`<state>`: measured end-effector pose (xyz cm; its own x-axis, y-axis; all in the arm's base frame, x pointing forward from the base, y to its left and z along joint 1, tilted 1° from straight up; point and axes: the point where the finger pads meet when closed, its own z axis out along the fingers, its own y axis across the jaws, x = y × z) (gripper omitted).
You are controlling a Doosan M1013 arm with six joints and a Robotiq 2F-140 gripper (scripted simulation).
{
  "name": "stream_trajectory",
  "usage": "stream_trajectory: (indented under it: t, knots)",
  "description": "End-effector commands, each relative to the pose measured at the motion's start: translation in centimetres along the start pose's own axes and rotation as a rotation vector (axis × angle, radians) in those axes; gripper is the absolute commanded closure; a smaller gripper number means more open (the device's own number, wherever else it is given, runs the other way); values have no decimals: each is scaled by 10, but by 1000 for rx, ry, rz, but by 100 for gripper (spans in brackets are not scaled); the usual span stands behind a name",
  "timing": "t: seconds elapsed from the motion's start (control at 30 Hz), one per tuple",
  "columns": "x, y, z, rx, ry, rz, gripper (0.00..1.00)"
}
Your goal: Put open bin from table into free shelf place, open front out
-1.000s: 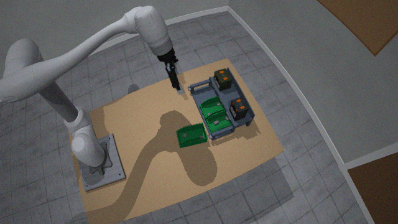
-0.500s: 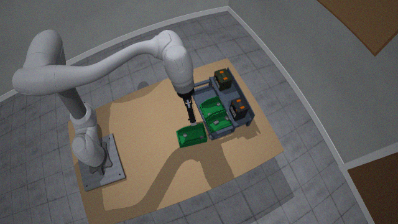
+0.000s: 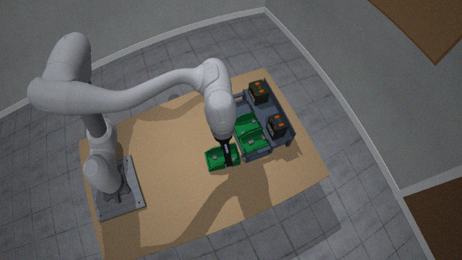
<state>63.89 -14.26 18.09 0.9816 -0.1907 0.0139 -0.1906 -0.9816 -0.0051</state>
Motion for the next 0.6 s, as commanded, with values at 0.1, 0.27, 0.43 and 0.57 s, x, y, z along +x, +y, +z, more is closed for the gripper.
stream_trajectory:
  t: [0.1, 0.27, 0.43, 0.57]
  knots:
    - [-3, 12, 15, 16, -10, -2, 0]
    - [-3, 14, 17, 19, -12, -2, 0]
    - [-3, 15, 18, 19, -12, -2, 100]
    - [-3, 15, 18, 19, -12, -2, 100]
